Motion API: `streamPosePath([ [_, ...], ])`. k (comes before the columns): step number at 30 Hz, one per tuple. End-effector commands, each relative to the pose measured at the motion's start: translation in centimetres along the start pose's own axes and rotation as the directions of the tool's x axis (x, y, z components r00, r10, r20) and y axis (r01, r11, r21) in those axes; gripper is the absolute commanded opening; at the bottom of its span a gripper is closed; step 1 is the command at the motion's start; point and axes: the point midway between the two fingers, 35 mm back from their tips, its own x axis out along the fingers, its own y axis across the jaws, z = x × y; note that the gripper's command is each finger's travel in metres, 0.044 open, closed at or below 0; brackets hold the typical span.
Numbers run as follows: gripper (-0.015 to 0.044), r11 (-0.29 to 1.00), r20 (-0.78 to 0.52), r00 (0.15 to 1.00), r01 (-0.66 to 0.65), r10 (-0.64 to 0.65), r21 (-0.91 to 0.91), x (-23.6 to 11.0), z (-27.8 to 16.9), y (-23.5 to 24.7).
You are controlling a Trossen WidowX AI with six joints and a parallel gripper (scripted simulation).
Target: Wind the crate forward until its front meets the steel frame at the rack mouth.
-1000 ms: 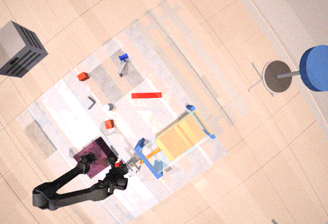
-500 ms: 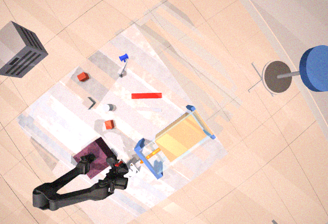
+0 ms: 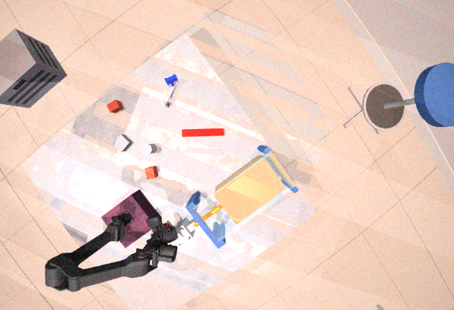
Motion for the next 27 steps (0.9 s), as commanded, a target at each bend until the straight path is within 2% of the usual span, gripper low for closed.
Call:
streamPosePath([
  [1,0.0,1.0,-0.003,1.0,0.005,-0.005,0.0,0.2,-0.1,-0.1],
  [27,0.0,1.0,-0.007,1.0,0.004,-0.004,0.0,0.4,-1.6,-0.8],
])
